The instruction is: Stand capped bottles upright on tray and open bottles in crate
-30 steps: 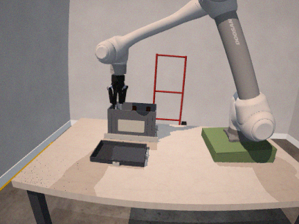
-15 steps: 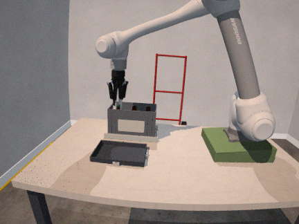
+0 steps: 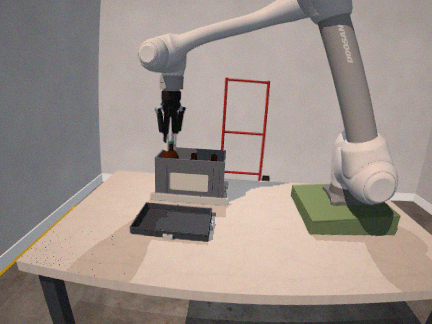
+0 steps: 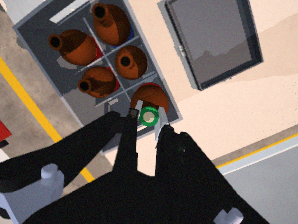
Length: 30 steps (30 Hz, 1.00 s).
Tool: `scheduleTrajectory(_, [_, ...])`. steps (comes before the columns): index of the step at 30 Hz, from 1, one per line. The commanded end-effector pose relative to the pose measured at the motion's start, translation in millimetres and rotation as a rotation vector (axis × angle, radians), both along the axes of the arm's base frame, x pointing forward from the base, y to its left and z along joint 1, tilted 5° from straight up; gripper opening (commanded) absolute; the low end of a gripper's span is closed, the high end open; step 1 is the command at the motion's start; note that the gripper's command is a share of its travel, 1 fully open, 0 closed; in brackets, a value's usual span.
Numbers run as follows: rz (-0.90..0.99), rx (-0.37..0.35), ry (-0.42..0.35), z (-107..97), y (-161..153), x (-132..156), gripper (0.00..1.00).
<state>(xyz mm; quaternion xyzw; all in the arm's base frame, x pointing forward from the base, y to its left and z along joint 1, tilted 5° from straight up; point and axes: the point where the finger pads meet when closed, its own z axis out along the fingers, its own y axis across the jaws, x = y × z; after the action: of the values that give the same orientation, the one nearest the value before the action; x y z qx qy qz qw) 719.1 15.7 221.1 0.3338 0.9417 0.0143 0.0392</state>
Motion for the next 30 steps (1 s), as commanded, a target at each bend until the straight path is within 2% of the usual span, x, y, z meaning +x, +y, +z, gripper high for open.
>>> scheduleTrajectory(1, [0.000, 0.000, 0.000, 10.7, 0.0, -0.9, 0.00])
scheduleTrajectory(7, [0.000, 0.000, 0.000, 30.6, -0.1, -2.6, 0.00])
scheduleTrajectory(10, [0.000, 0.000, 0.000, 32.0, 0.0, -2.7, 0.00])
scheduleTrajectory(24, [0.000, 0.000, 0.000, 78.5, -0.1, -6.6, 0.00])
scheduleTrajectory(30, [0.000, 0.000, 0.000, 85.1, -0.1, -7.2, 0.00])
